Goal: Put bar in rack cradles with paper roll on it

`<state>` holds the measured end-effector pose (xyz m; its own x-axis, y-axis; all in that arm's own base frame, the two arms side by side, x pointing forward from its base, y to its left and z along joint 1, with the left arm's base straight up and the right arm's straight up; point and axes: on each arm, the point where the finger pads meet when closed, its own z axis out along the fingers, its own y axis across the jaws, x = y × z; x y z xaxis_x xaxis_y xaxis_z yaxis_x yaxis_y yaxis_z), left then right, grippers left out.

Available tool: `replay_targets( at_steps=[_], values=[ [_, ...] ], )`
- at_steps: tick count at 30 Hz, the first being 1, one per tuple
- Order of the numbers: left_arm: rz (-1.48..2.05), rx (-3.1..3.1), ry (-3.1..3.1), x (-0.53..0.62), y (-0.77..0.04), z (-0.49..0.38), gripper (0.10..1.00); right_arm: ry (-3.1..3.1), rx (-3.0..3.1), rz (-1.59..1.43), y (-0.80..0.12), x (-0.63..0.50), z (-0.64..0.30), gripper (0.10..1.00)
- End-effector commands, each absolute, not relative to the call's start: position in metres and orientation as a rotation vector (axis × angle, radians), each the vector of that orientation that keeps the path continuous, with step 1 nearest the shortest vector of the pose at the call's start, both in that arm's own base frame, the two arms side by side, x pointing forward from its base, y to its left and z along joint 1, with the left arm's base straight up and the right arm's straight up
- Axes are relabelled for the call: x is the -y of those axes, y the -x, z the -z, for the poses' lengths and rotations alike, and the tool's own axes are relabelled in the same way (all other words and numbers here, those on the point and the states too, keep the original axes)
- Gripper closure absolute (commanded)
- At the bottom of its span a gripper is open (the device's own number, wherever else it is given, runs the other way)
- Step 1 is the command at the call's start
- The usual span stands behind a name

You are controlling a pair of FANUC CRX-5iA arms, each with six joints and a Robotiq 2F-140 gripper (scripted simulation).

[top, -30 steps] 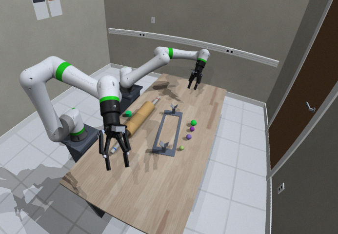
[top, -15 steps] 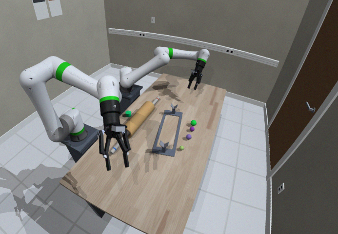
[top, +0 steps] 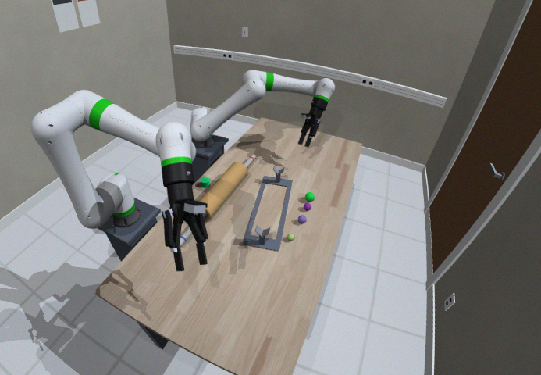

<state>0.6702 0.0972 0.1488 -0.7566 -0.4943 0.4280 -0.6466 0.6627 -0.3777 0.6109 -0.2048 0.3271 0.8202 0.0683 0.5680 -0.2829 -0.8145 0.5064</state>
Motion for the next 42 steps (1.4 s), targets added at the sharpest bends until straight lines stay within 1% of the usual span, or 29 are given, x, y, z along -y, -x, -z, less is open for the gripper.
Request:
replay_targets(
  at_steps=[1, 11, 19, 28, 36, 42],
  values=[
    [-0.749, 2.643, -0.857, -0.088, -0.669, -0.151, 0.513, -2.425, 0.113, -0.75, -0.607, 0.199, -0.322, 0.513],
    [-0.677, 2.853, -0.414, -0.032, -0.646, -0.153, 0.513, -2.51, -0.207, -0.569, -0.581, 0.16, -0.275, 0.513],
    [-0.641, 2.911, -0.242, -0.013, -0.635, -0.153, 0.513, -2.533, -0.325, -0.509, -0.571, 0.145, -0.26, 0.513],
    [-0.533, 2.994, 0.284, 0.036, -0.596, -0.15, 0.513, -2.568, -0.69, -0.351, -0.538, 0.101, -0.216, 0.513],
    [-0.485, 2.999, 0.48, 0.052, -0.58, -0.147, 0.513, -2.571, -0.826, -0.299, -0.524, 0.084, -0.201, 0.513],
    [-0.39, 2.952, 0.884, 0.08, -0.544, -0.141, 0.513, -2.553, -1.116, -0.204, -0.495, 0.049, -0.173, 0.513]
  ],
)
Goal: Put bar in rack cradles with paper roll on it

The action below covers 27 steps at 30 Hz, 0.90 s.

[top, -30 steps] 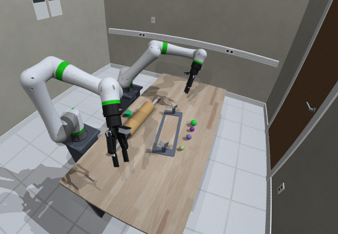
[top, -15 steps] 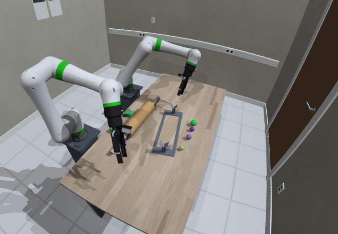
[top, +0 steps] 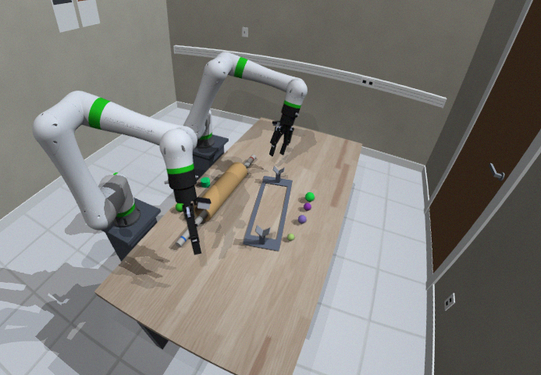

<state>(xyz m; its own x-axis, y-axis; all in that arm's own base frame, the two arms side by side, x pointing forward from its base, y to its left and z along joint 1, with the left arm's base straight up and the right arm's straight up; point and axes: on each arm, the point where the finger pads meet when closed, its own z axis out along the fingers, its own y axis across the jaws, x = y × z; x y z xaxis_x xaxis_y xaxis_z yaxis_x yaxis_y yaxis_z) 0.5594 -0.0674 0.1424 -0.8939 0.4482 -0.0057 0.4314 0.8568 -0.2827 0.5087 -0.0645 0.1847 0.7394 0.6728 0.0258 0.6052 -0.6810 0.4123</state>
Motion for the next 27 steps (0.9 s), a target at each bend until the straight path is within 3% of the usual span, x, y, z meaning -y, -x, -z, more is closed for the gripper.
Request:
replay_targets(
  at_steps=[1, 27],
  values=[
    [-0.379, 2.942, 0.934, 0.083, -0.539, -0.14, 0.513, -2.549, -1.153, -0.193, -0.492, 0.045, -0.17, 0.513],
    [-0.091, 2.473, 1.953, 0.131, -0.432, -0.109, 0.513, -2.339, -1.963, -0.023, -0.398, -0.05, -0.11, 0.513]
  ],
)
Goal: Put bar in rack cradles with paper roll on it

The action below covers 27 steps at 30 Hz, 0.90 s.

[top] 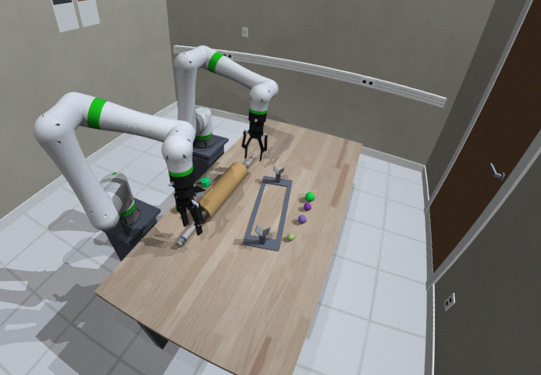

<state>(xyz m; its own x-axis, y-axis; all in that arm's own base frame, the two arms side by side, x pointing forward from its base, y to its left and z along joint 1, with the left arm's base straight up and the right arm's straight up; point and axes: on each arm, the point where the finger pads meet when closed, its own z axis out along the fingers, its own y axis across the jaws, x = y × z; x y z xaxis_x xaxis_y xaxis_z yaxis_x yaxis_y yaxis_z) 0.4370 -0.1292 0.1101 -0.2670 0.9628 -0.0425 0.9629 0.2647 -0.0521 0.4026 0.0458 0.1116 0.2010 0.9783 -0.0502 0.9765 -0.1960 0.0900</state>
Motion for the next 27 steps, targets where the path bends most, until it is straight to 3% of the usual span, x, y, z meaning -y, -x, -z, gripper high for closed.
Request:
replay_targets(
  at_steps=[1, 6, 27],
  values=[
    [0.091, -2.456, -1.939, 0.131, -0.432, -0.109, 0.513, -2.339, -1.963, -0.023, -0.398, -0.05, -0.11, 0.513],
    [0.01, -2.234, -2.194, 0.139, -0.4, -0.097, 0.513, -2.226, -2.204, -0.003, -0.368, -0.077, -0.098, 0.513],
    [0.002, -2.215, -2.222, 0.139, -0.396, -0.08, 0.513, -2.218, -2.22, -0.002, -0.365, -0.079, -0.096, 0.513]
  ],
)
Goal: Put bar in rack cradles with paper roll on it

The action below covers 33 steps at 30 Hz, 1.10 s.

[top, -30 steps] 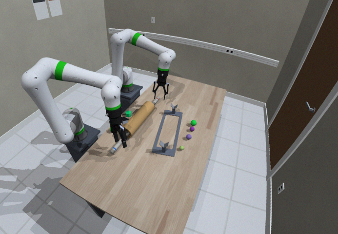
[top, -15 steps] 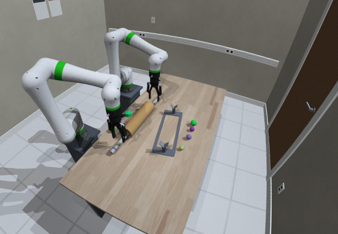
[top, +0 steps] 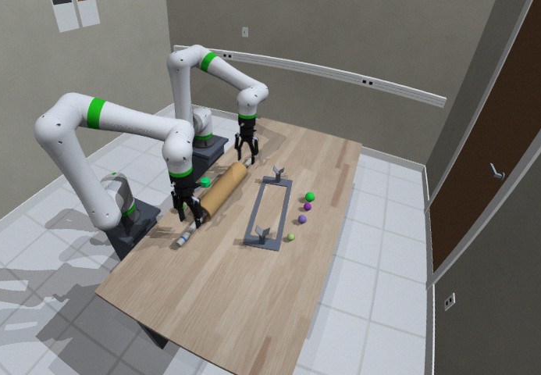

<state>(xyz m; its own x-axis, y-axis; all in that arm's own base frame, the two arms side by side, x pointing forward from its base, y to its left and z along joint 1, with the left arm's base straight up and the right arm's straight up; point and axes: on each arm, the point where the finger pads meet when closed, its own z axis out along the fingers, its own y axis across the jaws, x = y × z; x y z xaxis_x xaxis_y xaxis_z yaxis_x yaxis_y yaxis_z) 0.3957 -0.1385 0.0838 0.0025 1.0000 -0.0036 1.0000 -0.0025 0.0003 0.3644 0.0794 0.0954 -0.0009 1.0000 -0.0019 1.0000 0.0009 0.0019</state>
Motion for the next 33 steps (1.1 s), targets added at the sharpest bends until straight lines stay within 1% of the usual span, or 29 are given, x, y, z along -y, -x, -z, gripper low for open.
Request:
replay_targets(
  at_steps=[1, 17, 18, 33],
  values=[
    [0.002, -2.214, -2.223, 0.139, -0.396, -0.077, 0.513, -2.218, -2.22, -0.002, -0.365, -0.079, -0.096, 0.513],
    [-0.002, -2.208, -2.232, 0.139, -0.395, -0.044, 0.513, -2.218, -2.22, -0.002, -0.365, -0.079, -0.096, 0.513],
    [-0.002, -2.208, -2.232, 0.139, -0.395, -0.044, 0.938, -2.218, -2.22, -0.002, -0.365, -0.079, -0.096, 0.513],
    [-0.001, -2.209, -2.232, 0.139, -0.395, -0.045, 0.938, -2.218, -2.22, -0.002, -0.365, -0.079, -0.096, 0.513]
  ],
)
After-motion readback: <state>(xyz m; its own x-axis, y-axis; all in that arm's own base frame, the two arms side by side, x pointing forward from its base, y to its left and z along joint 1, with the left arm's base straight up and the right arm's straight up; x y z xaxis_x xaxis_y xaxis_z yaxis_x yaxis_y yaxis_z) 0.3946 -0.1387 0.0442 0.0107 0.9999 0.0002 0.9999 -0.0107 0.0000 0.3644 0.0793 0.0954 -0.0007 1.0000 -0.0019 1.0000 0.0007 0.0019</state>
